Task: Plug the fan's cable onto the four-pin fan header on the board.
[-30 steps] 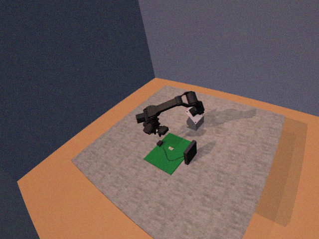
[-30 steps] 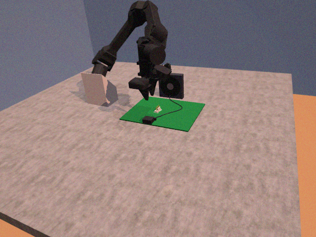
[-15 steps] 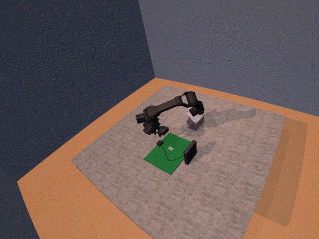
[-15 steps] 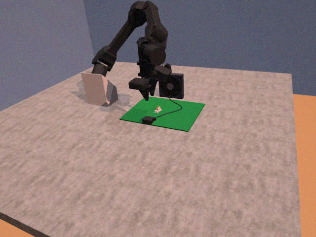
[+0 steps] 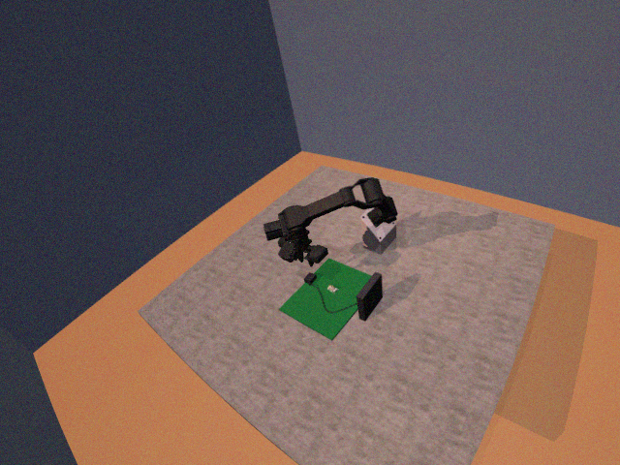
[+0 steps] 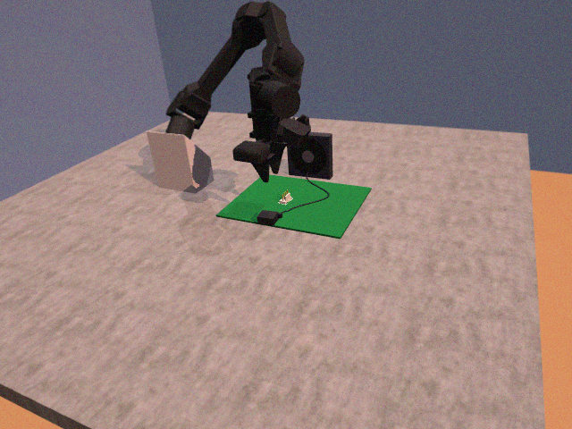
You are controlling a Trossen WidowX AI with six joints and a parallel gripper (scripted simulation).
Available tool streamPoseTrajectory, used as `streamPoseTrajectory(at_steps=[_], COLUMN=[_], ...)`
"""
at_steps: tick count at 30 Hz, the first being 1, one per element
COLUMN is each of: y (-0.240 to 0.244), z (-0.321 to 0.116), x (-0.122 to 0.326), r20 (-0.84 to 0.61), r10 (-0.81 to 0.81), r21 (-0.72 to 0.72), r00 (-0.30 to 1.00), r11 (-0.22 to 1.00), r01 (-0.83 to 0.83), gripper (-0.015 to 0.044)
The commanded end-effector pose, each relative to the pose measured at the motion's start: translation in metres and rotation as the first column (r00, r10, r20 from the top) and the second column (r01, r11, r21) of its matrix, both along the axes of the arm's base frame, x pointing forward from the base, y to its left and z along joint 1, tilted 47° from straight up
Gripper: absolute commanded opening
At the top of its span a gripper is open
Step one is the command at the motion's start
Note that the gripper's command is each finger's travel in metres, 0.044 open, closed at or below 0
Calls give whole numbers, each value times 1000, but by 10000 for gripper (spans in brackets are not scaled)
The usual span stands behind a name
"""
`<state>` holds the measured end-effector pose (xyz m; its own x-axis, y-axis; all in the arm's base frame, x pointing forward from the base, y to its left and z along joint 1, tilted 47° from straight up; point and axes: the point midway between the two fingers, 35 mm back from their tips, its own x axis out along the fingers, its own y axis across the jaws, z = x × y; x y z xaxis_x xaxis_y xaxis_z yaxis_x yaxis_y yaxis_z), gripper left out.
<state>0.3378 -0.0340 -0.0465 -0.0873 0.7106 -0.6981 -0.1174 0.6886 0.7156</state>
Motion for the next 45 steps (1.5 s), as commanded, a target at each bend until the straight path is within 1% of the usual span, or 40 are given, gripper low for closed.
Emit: streamPoseTrajectory(at_steps=[1, 8, 32, 35, 41, 43, 45], y=[0, 0, 0, 0, 2, 3, 3], z=[0, 0, 0, -4, -15, -18, -19], x=[0, 0, 0, 3, 11, 12, 12], r20=[-1, -1, 0, -35, -168, -201, -213], r10=[-1, -1, 0, 46, 242, 303, 326], r21=[0, 0, 0, -12, -30, -23, -19], r00=[1000, 1000, 1000, 998, 956, 931, 921], r11=[1000, 1000, 1000, 999, 968, 949, 941], r01=[1, 1, 0, -47, -250, -314, -337], gripper=[258, 440, 440, 361, 210, 210, 210])
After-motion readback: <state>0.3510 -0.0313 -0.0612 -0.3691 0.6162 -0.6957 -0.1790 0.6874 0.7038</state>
